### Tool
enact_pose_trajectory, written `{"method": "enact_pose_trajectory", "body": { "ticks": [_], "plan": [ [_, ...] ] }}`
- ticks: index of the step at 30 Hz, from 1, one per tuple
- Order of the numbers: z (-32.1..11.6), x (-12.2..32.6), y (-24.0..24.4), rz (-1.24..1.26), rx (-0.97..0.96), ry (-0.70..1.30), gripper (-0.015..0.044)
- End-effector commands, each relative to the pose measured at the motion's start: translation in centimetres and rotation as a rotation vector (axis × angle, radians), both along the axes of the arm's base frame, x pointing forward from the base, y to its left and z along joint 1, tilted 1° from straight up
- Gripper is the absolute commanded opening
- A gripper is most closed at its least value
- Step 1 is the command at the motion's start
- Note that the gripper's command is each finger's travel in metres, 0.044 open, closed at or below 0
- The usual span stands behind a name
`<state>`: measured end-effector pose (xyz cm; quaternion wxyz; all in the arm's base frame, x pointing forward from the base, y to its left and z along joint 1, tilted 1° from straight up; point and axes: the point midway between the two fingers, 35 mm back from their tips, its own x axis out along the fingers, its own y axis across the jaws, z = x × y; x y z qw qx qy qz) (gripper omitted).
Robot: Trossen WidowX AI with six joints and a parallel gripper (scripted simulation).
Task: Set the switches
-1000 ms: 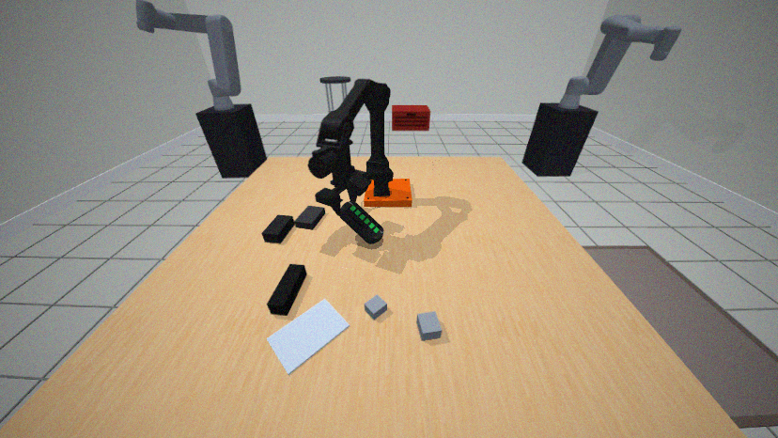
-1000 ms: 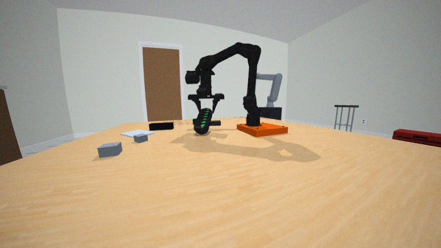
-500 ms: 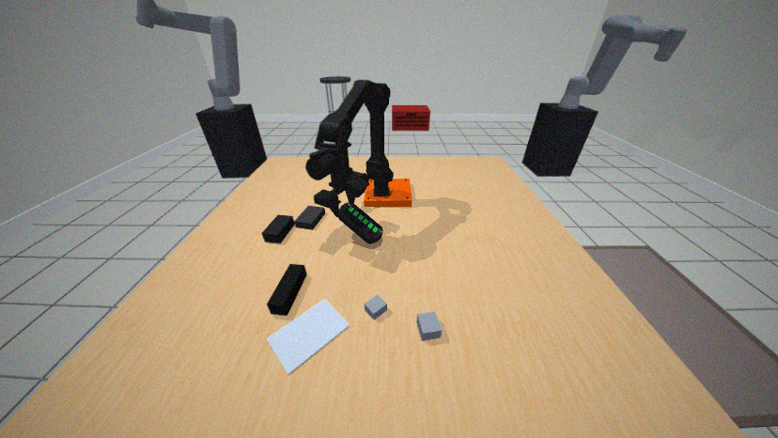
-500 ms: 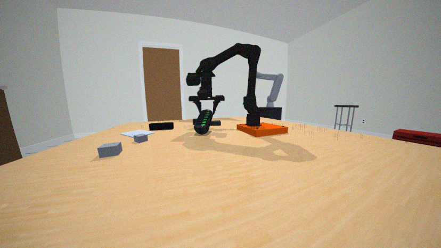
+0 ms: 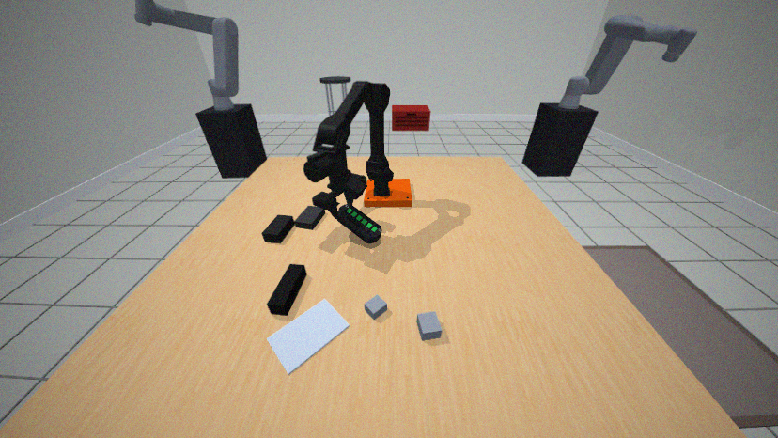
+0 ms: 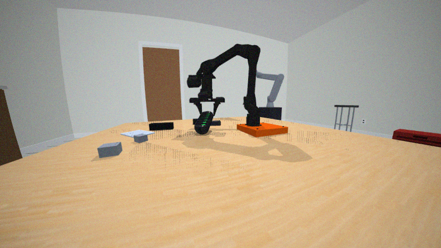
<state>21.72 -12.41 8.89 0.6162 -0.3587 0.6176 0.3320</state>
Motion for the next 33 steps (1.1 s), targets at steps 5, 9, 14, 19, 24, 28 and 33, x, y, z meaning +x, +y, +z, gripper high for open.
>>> {"method": "enact_pose_trajectory", "body": {
  "ticks": [5, 9, 14, 19, 24, 28, 33],
  "plan": [
    [-0.6, -0.4, -0.4, 0.002, 0.0, 0.007, 0.0336],
    [-0.9, -0.5, -0.5, 0.002, 0.0, 0.007, 0.0336],
    [-1.2, -0.5, -0.6, 0.002, 0.0, 0.008, 0.0336],
    [-1.5, -0.5, -0.6, 0.002, 0.0, 0.008, 0.0336],
    [-1.8, -0.5, -0.6, 0.002, 0.0, 0.008, 0.0336],
    [-2.1, -0.5, -0.6, 0.002, 0.0, 0.008, 0.0336],
    [-2.5, -0.5, -0.6, 0.002, 0.0, 0.008, 0.0337]
  ]
}}
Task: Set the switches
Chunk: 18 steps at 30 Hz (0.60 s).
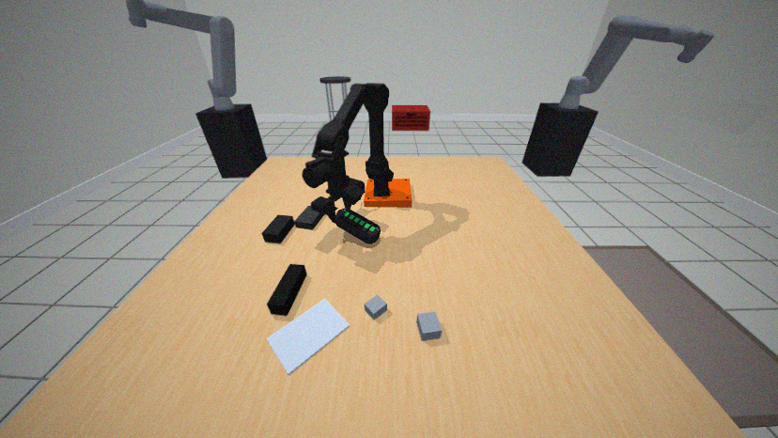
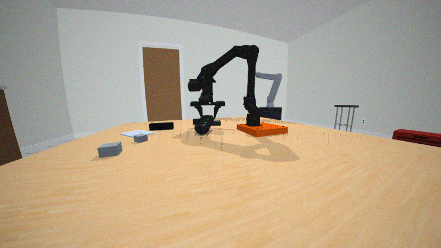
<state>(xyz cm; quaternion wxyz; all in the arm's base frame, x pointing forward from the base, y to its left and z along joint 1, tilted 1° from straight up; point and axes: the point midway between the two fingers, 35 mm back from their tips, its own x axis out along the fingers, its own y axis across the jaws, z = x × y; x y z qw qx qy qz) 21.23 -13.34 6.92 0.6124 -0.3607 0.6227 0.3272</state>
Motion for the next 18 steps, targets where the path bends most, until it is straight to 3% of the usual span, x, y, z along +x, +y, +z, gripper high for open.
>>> {"method": "enact_pose_trajectory", "body": {
  "ticks": [1, 18],
  "plan": [
    [-0.6, 0.0, 0.3, 0.006, 0.014, 0.001, 0.0337],
    [-1.8, 0.0, 0.3, 0.006, 0.014, 0.001, 0.0338]
  ]
}}
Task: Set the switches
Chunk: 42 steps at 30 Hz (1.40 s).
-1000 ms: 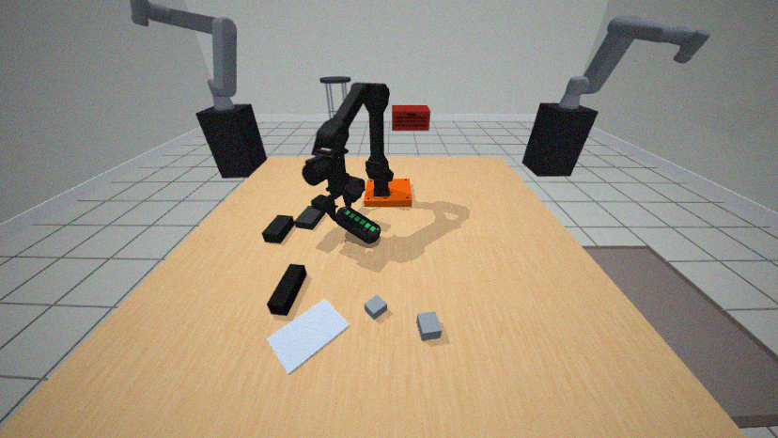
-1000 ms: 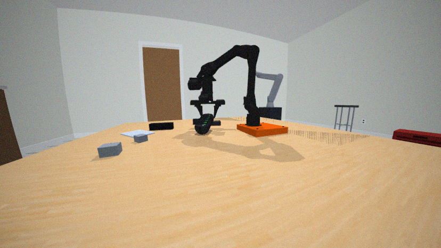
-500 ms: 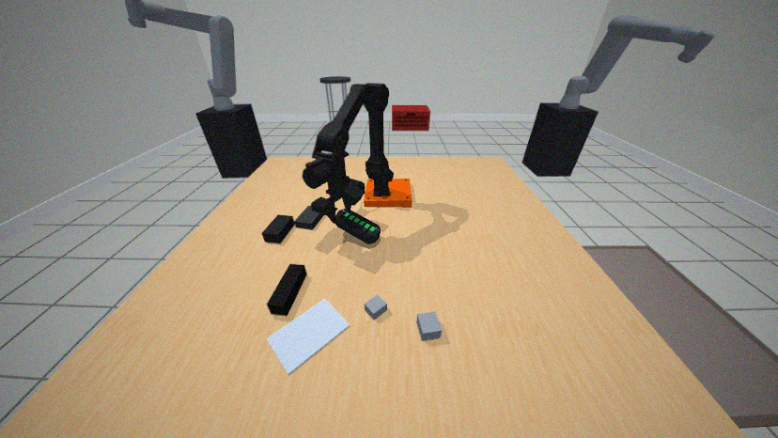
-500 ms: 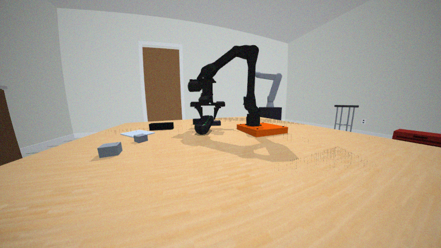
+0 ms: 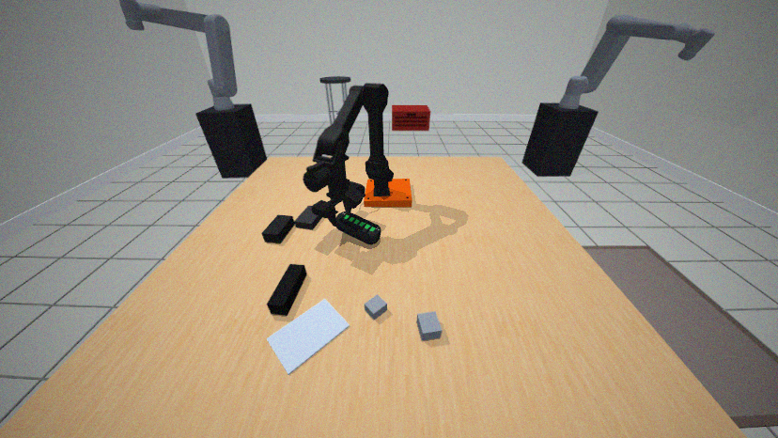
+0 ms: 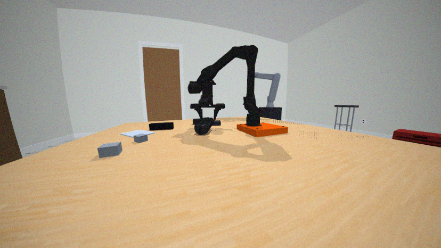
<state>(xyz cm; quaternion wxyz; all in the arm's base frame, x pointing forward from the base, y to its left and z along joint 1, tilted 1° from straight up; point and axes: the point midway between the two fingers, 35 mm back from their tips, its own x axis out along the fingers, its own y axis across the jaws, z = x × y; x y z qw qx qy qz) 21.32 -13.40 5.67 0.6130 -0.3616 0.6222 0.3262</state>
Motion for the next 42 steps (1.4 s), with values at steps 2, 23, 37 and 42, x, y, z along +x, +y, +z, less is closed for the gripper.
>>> {"method": "enact_pose_trajectory", "body": {
  "ticks": [2, 23, 37, 42],
  "plan": [
    [-0.7, -0.1, 0.3, 0.006, 0.016, 0.004, 0.0338],
    [-1.8, -0.1, 0.2, 0.005, 0.014, 0.003, 0.0338],
    [-1.6, 0.0, 0.0, 0.0, 0.003, 0.001, 0.044],
    [-0.5, 1.1, 1.5, 0.0, 0.005, 0.0, 0.044]
  ]
}}
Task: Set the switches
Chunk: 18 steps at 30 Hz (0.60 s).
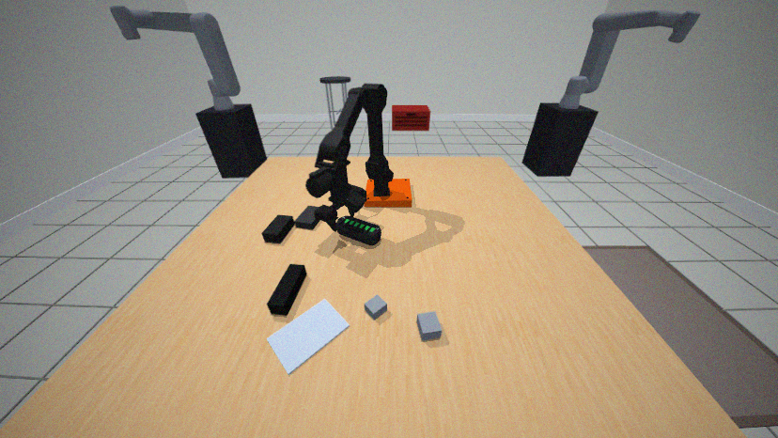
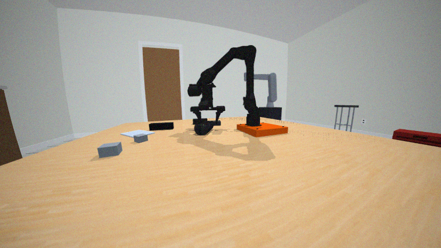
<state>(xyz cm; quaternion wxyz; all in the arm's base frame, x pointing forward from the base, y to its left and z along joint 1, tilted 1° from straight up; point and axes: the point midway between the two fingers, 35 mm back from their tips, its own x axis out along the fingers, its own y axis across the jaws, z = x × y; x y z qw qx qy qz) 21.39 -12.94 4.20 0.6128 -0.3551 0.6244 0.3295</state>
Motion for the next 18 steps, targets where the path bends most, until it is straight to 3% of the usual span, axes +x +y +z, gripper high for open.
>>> {"method": "enact_pose_trajectory", "body": {
  "ticks": [1, 5, 18],
  "plan": [
    [1.8, 1.7, 2.1, 0.006, -0.005, -0.01, 0.044],
    [3.8, 3.1, 4.9, 0.006, -0.003, -0.011, 0.044],
    [3.8, 3.1, 4.9, 0.006, -0.003, -0.011, 0.044]
  ]
}}
